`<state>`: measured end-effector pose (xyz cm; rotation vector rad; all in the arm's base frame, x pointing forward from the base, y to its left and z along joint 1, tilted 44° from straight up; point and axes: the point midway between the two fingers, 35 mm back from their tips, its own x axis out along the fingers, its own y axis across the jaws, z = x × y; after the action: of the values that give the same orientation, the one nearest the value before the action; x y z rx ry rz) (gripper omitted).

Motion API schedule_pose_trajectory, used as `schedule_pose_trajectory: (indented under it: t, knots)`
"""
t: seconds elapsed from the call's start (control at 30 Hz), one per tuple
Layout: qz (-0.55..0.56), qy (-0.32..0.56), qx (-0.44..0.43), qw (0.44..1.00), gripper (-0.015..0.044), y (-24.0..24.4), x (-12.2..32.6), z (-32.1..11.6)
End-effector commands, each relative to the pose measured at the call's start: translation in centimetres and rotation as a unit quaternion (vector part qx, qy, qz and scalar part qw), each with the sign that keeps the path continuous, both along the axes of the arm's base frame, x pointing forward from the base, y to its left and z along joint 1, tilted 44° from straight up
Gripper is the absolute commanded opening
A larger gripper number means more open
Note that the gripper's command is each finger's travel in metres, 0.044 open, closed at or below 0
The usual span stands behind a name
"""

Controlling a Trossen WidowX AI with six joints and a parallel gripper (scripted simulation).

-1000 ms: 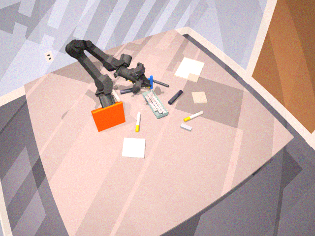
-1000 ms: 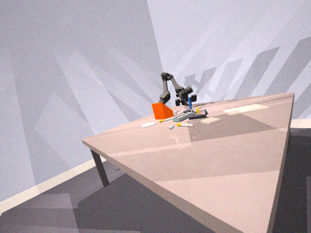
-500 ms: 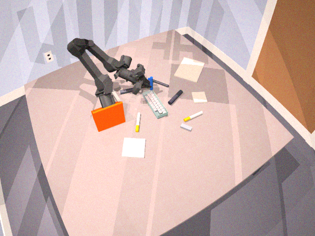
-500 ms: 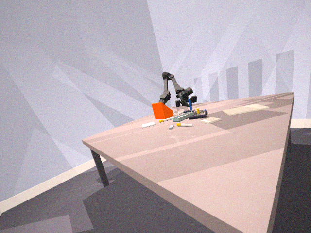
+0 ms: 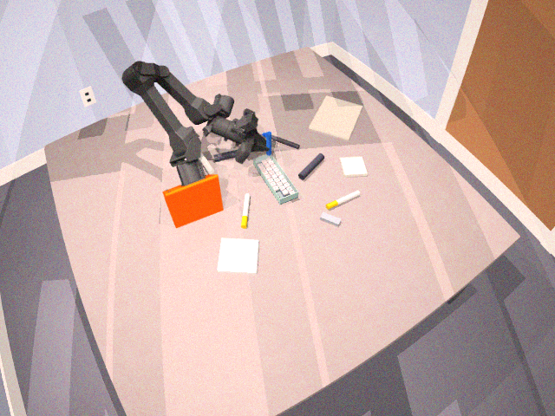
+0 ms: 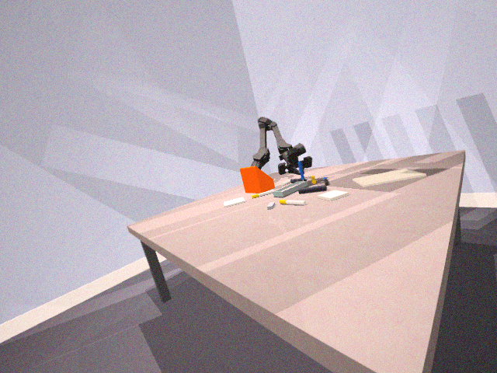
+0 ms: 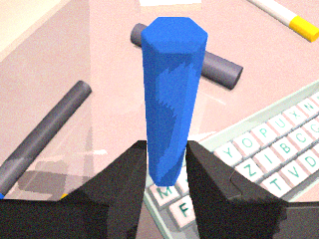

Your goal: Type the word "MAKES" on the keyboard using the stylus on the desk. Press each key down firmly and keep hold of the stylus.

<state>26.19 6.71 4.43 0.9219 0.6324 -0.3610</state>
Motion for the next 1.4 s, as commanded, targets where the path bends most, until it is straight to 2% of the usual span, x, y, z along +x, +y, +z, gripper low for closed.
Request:
schedule_pose_trajectory:
  t: [0.0,0.83,1.0,1.07,1.37]
  knots:
    - [-0.001,0.001,0.000,1.000,0.0081,0.0,0.0,-0.1]
    - [-0.005,-0.001,0.000,1.000,0.0085,-2.4,-0.2,2.5]
    - [-0.005,-0.001,0.000,1.000,0.0051,-2.4,-0.2,2.5]
    - [-0.005,-0.001,0.000,1.000,0.0000,-2.5,-0.4,2.4]
    - [-0.004,0.000,-0.002,1.000,0.0000,-3.6,-2.2,1.7]
